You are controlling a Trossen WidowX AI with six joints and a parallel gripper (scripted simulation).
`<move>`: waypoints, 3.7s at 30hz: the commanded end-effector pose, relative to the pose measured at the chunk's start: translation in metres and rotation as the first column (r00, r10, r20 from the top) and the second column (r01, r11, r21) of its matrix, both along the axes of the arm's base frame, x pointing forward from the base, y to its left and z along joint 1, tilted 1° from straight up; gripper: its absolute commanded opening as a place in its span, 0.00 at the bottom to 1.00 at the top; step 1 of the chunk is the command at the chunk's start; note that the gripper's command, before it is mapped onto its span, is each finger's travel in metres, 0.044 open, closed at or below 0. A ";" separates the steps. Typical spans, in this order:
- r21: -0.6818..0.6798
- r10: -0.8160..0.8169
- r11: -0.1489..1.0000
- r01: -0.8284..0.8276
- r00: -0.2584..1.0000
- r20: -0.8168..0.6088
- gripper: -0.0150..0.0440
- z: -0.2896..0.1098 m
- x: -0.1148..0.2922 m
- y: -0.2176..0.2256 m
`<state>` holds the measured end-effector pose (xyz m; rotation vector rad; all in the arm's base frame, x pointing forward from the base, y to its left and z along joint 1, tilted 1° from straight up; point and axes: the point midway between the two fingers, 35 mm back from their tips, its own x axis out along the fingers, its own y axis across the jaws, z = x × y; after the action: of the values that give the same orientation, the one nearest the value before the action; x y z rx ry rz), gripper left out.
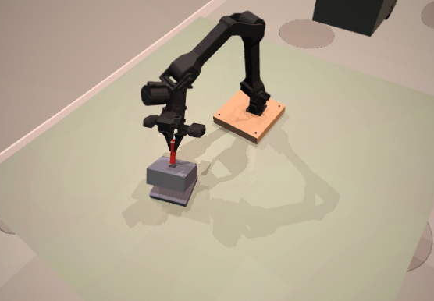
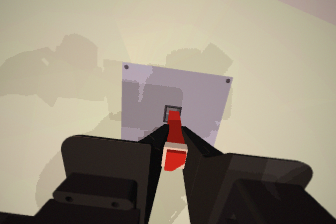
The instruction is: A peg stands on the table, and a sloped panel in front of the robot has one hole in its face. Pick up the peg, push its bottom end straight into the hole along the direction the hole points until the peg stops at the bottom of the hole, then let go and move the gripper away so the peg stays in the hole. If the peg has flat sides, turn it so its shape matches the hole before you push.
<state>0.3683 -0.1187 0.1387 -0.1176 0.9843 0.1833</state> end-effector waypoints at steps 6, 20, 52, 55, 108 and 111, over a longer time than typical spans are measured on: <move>0.002 0.003 1.000 -0.003 1.000 -0.005 0.25 -0.004 -0.001 0.001; 0.002 0.003 1.000 -0.003 1.000 -0.004 0.25 -0.008 0.003 0.002; 0.002 0.003 1.000 -0.003 1.000 -0.004 0.25 -0.016 0.009 0.002; 0.002 0.003 1.000 -0.003 1.000 -0.004 0.25 -0.017 0.010 0.002; 0.000 0.009 1.000 -0.009 1.000 0.003 0.25 -0.030 0.018 0.004; 0.000 0.009 1.000 -0.009 1.000 0.003 0.25 -0.030 0.018 0.004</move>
<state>0.3858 -0.1146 0.1091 -0.1216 0.9813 0.1912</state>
